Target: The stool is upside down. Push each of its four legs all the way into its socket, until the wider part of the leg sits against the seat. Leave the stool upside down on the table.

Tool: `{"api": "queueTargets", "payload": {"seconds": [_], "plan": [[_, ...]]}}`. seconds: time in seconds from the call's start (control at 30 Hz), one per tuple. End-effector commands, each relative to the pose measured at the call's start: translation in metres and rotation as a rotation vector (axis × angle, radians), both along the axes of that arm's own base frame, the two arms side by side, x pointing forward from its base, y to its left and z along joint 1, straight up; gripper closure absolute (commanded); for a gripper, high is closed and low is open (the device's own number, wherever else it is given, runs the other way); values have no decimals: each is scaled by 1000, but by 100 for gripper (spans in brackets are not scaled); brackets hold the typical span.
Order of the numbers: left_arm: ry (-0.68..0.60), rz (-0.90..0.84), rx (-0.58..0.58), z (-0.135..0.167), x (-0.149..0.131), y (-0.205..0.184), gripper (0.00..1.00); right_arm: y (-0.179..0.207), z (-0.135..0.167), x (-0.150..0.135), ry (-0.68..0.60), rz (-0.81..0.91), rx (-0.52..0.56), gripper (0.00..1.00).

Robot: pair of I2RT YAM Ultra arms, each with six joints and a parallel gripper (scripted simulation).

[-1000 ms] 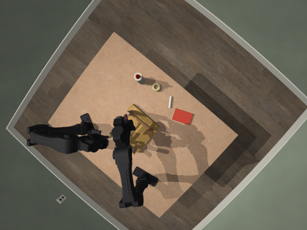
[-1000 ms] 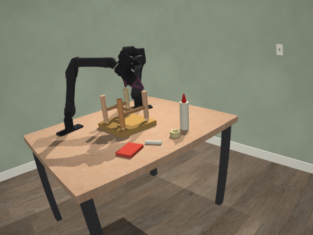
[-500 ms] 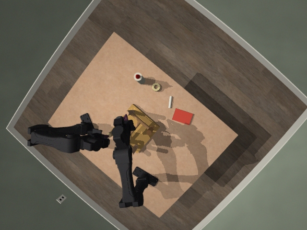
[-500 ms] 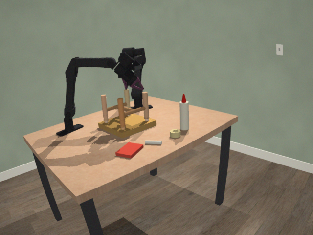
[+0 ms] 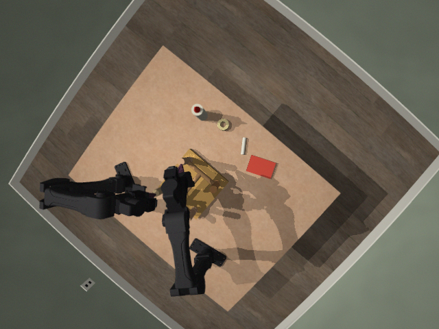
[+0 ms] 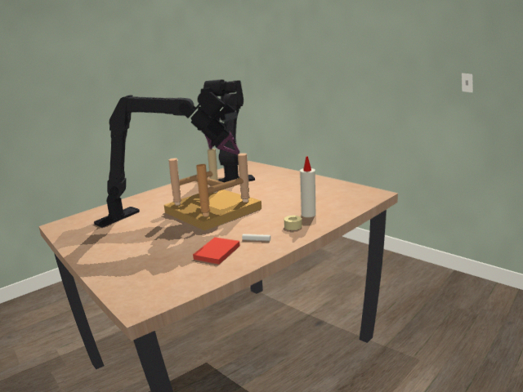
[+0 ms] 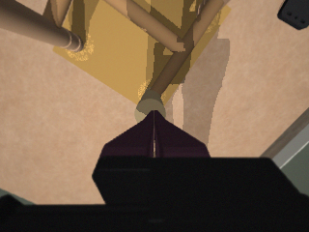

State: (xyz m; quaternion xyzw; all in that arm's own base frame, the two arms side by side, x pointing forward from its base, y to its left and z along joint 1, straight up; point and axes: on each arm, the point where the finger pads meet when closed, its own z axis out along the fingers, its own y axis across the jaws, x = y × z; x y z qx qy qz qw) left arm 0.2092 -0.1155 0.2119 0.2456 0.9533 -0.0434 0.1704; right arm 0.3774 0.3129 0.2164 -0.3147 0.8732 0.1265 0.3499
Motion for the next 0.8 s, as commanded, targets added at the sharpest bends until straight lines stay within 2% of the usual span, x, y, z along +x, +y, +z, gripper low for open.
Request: {"api": "queueTargets", "payload": {"seconds": [0.0,0.03,0.17,0.2,0.23,0.27,0.37,0.43,0.57,0.6,0.7,0.73,0.77], "plan": [[98,-2,52,-19,-14,7,100,-2,19,5,-34,-7,21,100],[107,-2,57,-21,-15,8,100,-3,-18,-4,40,0,-34,100],[141,-2,76,-28,-21,11,100,-8,-42,-9,82,-1,-70,100],[-59,-13,-33,19,3,-4,100,-7,11,-2,-15,-6,6,100],[-56,-15,-38,18,2,-5,100,-3,16,2,-31,-7,19,100],[-57,-14,-36,19,2,-5,100,-5,-25,-6,55,0,-46,100],[-52,-14,-32,17,4,-5,100,-7,-31,-8,69,0,-58,100],[46,-1,26,-11,-5,2,100,-10,-42,-12,94,-1,-79,100],[77,-2,42,-22,-9,5,100,-16,-65,-18,139,-1,-117,100],[3,-12,0,0,-5,0,100,-5,-1,-2,-4,-3,-4,100],[66,-1,37,-17,-8,4,100,-3,16,0,-34,-3,20,100],[75,-1,42,-18,-9,5,100,-2,-1,1,-4,-3,-4,100],[84,-2,46,-20,-11,6,100,-2,-4,1,2,-3,-9,100]]}}
